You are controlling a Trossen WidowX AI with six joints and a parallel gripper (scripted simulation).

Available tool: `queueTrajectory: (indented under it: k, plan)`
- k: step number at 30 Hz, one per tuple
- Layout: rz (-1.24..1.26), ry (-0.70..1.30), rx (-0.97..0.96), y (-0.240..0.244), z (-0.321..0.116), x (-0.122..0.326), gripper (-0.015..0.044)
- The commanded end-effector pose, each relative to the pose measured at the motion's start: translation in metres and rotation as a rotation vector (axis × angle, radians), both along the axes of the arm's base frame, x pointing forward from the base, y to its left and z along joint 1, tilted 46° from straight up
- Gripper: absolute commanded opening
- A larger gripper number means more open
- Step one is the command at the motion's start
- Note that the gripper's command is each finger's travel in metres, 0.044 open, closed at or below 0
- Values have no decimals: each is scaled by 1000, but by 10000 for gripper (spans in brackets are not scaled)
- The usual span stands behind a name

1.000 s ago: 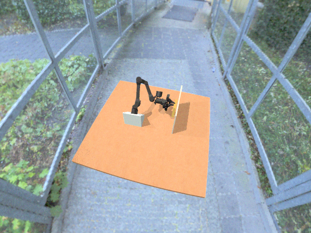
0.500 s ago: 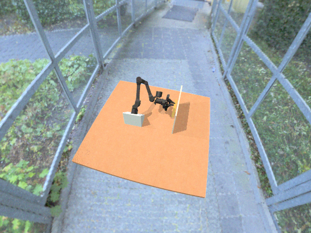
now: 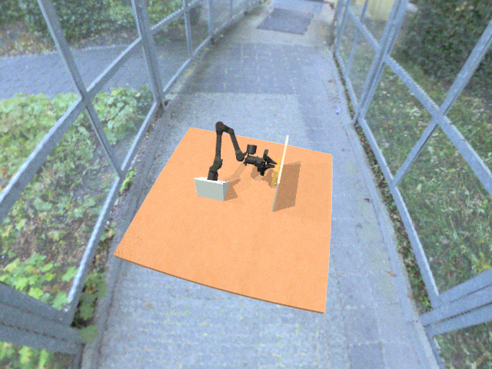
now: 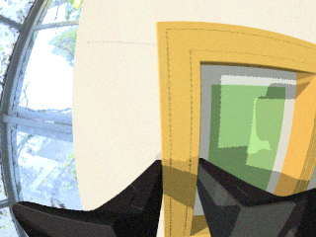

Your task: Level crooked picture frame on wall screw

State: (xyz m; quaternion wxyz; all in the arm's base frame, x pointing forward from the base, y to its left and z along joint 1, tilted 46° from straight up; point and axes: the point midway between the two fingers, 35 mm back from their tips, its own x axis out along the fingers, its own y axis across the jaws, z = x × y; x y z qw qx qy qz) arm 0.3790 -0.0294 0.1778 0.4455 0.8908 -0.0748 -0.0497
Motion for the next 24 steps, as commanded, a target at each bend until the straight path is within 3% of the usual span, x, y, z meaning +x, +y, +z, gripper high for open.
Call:
queueTrajectory:
  k: [1, 24]
  plan:
    - [-10, -7, -4, -3, 1, 0, 0]
    - [-10, -7, -4, -1, -2, 0, 0]
